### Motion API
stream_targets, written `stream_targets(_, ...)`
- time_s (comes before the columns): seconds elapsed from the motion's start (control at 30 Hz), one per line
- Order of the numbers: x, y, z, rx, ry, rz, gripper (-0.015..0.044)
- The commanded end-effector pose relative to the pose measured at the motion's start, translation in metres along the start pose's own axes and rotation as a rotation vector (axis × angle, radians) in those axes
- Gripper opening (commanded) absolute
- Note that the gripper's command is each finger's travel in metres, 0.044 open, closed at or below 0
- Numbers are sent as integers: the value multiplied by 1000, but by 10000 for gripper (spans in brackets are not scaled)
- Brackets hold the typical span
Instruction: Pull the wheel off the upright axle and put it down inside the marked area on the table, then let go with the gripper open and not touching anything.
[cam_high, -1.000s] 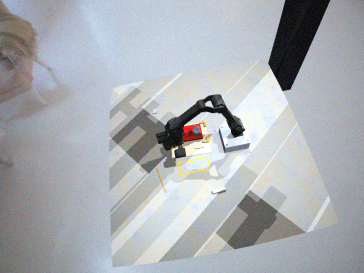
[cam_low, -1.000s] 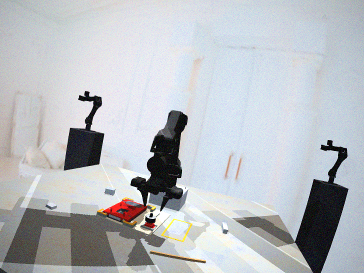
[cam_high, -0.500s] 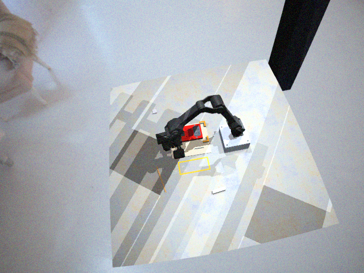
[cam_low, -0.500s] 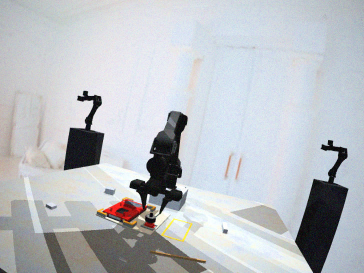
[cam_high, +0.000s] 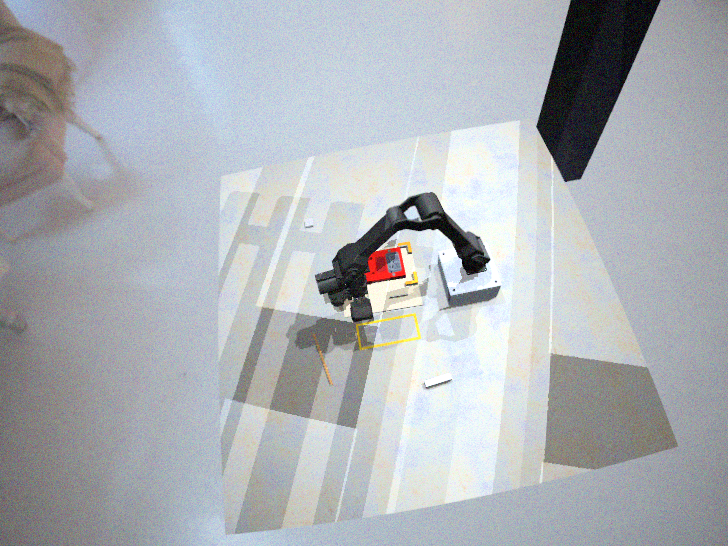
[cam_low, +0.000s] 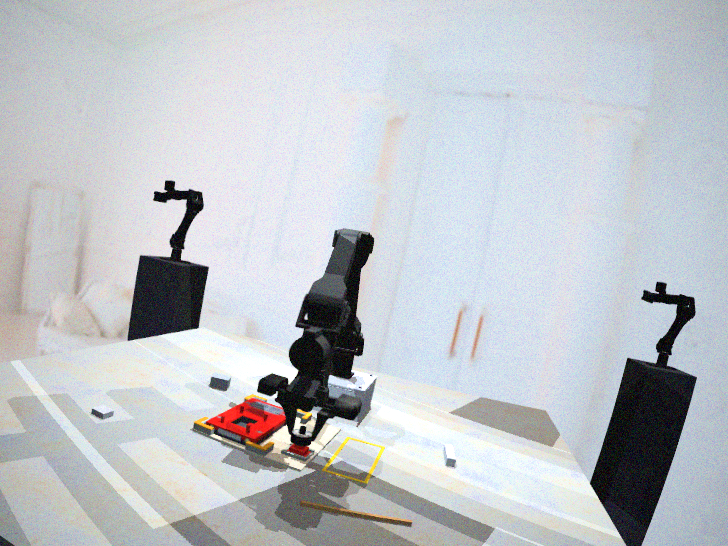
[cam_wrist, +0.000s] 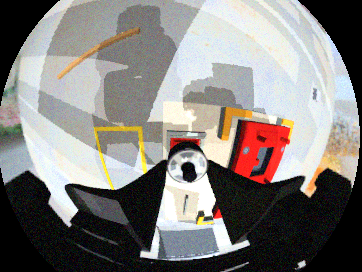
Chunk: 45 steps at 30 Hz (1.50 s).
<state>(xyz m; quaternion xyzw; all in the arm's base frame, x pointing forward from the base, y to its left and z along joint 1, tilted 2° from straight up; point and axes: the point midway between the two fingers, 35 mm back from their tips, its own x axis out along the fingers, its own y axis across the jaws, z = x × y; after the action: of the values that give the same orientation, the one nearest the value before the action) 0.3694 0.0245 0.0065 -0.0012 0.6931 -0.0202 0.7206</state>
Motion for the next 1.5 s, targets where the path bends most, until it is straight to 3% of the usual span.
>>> stream_targets(0.0,0,0,-1,-1,5,0,148)
stream_targets(0.23,-1,0,-1,-1,4,0,0)
stream_targets(1.47,-13,0,0,-1,-1,0,0)
